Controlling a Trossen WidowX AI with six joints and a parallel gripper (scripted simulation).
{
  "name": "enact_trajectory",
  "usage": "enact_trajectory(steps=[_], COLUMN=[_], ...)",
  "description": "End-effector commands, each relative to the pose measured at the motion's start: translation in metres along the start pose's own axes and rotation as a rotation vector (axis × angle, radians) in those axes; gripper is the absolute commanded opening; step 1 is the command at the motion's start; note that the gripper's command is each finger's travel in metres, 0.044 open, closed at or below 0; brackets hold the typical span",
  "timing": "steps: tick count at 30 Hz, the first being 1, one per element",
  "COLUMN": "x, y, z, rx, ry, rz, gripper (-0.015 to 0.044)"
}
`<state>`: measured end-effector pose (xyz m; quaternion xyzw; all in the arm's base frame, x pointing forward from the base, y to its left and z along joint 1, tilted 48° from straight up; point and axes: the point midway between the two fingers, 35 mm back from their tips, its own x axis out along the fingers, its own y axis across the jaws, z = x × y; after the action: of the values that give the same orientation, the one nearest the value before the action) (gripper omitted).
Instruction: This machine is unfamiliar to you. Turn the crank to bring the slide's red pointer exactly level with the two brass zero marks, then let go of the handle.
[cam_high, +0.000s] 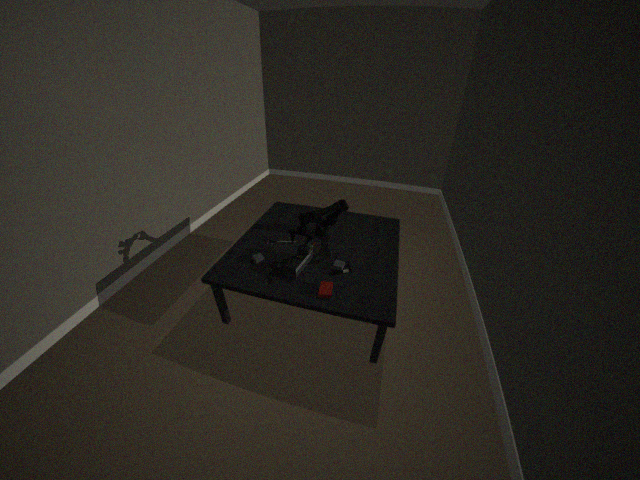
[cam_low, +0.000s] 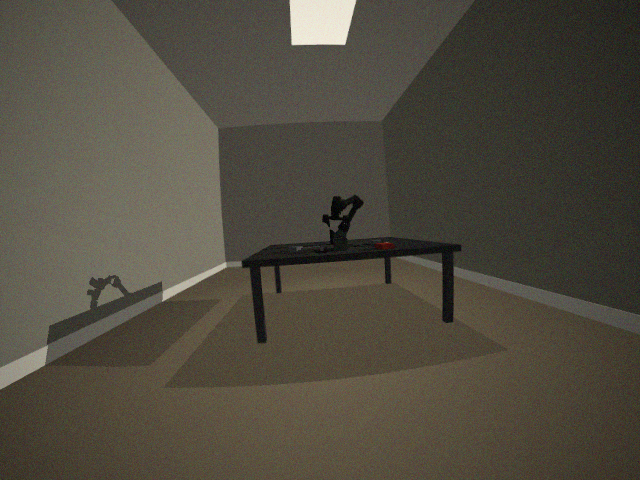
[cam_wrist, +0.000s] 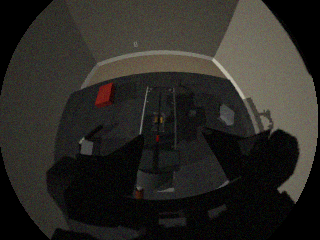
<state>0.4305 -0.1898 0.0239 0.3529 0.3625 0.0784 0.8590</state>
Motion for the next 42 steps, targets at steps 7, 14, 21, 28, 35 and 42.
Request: enact_trajectory(steps=[7, 14, 21, 28, 35, 42], x=[0.0, -0.03, -0.046, -0.072, -0.094, -0.113], y=[-0.001, -0.004, 0.003, 0.024, 0.044, 0.062], z=[0.001, 0.027, 0.026, 0.007, -0.018, -0.046], rx=[0.001, -0.002, 0.018, 0.073, 0.119, 0.165], ry=[-0.001, 0.0, -0.005, -0.02, -0.037, -0.055], rz=[-0.004, -0.004, -0.007, -0.019, -0.024, -0.028], gripper=[0.044, 0.044, 0.044, 0.044, 0.044, 0.044])
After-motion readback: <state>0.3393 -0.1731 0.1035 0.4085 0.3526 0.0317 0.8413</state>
